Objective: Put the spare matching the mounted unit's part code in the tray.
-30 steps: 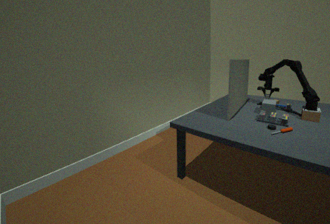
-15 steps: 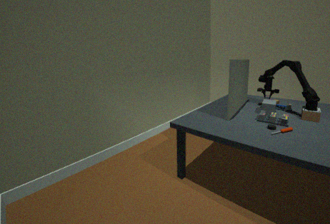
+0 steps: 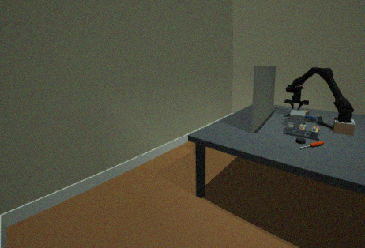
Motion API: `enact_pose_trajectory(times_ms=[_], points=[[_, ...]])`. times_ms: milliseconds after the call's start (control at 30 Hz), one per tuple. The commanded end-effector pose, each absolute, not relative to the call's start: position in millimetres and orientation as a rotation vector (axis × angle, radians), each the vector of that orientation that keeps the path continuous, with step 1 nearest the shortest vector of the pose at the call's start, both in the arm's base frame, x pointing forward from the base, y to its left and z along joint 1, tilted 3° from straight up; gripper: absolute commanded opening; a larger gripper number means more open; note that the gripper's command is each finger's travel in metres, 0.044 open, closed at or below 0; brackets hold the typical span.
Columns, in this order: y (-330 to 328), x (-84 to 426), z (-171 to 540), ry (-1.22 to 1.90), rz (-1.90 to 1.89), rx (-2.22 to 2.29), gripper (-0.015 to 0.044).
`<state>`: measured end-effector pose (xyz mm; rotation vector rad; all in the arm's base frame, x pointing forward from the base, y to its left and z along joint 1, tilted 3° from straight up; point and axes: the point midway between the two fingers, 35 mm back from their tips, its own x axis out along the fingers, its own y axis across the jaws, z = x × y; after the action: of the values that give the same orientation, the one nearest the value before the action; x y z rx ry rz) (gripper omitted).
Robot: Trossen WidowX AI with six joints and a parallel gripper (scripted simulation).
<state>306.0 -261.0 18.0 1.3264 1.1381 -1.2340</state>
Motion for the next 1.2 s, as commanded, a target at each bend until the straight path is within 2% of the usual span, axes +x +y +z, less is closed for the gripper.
enact_pose_trajectory(times_ms=[0, 1067, 1167], points=[[-259.9, 305.5, 13.7, 1.138, -1.238, 1.333, 0.0000], [-255.2, 302.7, -15.7, 1.139, -1.238, 1.333, 0.0000], [-256.4, 303.4, -12.6, 1.139, -1.234, 1.327, 0.0079]])
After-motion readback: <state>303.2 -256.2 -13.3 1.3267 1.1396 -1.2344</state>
